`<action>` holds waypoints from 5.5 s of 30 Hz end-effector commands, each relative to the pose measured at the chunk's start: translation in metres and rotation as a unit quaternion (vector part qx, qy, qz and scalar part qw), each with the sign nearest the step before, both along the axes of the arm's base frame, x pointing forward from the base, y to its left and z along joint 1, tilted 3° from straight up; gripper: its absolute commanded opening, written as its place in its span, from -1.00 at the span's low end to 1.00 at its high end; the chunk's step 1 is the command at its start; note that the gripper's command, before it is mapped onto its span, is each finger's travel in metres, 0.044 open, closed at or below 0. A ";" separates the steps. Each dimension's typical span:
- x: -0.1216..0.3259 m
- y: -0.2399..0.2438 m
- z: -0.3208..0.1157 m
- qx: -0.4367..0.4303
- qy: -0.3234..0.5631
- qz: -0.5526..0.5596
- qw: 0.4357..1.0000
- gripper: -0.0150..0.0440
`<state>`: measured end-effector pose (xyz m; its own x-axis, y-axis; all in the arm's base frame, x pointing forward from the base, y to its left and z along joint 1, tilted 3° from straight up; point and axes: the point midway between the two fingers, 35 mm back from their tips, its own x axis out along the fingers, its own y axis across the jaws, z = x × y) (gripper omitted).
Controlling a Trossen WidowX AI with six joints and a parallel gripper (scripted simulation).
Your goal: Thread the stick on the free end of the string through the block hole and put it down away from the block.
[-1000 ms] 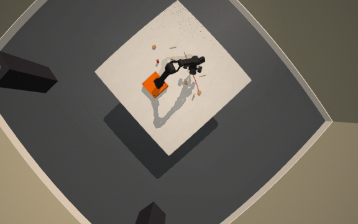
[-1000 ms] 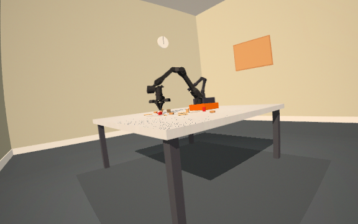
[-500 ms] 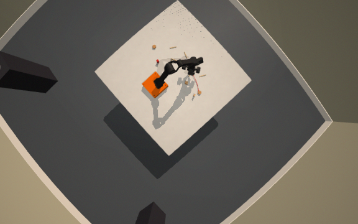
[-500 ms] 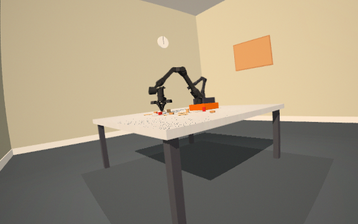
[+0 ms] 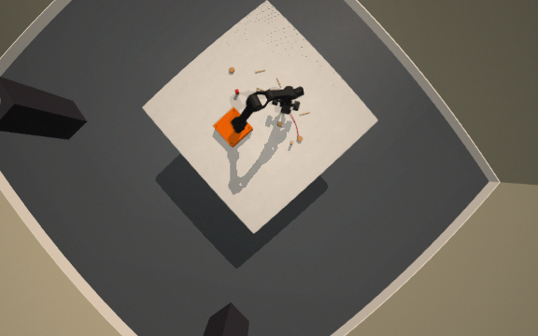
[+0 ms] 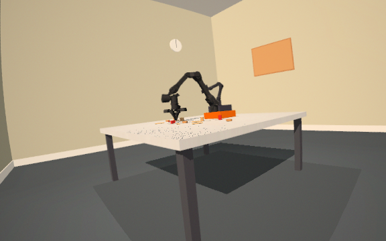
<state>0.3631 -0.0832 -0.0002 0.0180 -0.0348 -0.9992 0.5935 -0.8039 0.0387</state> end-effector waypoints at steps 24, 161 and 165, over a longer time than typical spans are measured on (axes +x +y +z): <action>-0.029 -0.021 0.000 0.000 0.001 -0.002 1.000 -0.49; -0.131 -0.092 0.079 -0.006 0.043 0.999 -0.006 -0.08; -0.131 -0.092 0.079 -0.006 0.043 0.999 -0.006 -0.08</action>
<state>0.2364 -0.1751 0.0799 0.0066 -0.0514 -0.9987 -0.5223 0.8514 -0.0473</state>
